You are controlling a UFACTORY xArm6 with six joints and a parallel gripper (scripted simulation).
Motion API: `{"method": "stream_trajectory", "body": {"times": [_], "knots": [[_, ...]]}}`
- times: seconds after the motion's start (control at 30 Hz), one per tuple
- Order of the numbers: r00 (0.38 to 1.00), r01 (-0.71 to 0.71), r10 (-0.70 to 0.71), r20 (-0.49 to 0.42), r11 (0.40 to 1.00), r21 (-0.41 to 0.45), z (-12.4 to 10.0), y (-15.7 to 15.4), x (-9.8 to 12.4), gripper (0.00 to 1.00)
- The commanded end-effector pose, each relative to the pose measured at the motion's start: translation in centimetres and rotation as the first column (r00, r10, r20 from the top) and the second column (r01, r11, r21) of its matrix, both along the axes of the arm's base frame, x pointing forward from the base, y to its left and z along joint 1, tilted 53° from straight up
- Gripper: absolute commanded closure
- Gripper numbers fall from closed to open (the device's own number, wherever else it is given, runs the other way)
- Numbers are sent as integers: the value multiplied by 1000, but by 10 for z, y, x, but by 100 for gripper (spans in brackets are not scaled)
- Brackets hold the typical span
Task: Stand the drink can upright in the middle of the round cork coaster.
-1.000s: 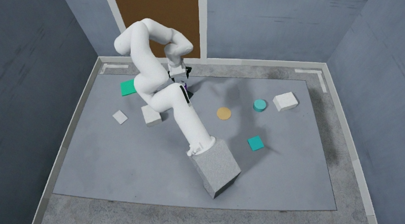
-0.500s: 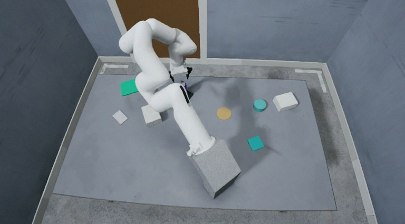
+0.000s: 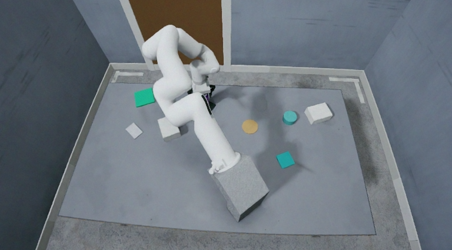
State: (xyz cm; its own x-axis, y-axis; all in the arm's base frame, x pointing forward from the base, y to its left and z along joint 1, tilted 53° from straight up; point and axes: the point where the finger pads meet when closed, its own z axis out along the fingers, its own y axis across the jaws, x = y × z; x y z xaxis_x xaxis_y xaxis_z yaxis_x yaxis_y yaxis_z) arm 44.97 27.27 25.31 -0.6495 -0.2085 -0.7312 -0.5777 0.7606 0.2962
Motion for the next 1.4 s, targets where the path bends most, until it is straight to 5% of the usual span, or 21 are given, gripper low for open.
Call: {"method": "stream_trajectory", "body": {"times": [0.0, 0.1, 0.13, 1.37], "knots": [[1000, -1, 1, 13, 1000, 12, -1, 6, 8, 0], [1000, -1, 1, 13, 1000, 12, -1, 6, 8, 0], [1000, -1, 1, 13, 1000, 12, -1, 6, 8, 100], [1000, -1, 1, 13, 1000, 13, 0, 5, 7, 100]]}}
